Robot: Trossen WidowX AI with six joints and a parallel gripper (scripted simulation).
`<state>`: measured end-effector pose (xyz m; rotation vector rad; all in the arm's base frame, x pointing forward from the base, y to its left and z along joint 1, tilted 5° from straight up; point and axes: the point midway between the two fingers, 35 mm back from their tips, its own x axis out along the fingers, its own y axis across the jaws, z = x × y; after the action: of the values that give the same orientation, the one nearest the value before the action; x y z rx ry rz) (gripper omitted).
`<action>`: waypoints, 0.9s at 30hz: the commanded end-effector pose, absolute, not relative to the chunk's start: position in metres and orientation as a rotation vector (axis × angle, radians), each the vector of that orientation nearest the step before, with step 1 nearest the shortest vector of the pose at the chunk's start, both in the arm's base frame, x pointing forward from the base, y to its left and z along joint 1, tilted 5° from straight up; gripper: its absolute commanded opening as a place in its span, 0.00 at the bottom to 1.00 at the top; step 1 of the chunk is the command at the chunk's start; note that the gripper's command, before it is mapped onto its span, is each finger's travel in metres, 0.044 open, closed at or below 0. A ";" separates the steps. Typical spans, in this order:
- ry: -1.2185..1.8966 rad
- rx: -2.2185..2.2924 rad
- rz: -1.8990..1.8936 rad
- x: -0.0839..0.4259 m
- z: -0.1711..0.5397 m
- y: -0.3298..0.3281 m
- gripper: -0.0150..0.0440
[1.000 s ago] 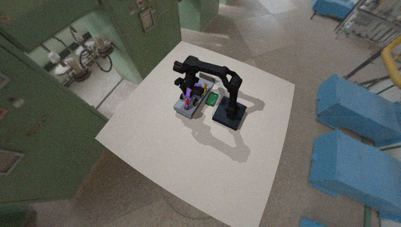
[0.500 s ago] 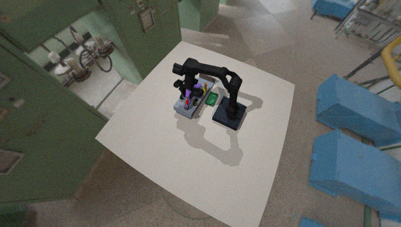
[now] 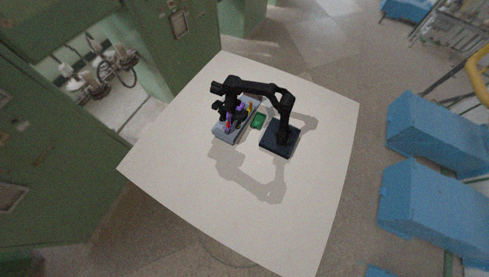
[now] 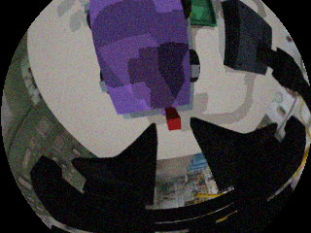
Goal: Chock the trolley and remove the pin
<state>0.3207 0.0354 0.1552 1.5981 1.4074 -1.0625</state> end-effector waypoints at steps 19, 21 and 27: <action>1.412 1.602 -1.066 0.322 0.126 0.047 0.58; 1.412 1.602 -1.066 0.322 0.124 0.049 0.58; 1.409 1.599 -1.062 0.322 0.123 0.049 0.49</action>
<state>0.3222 0.0492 0.1222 1.5986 1.4100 -1.0631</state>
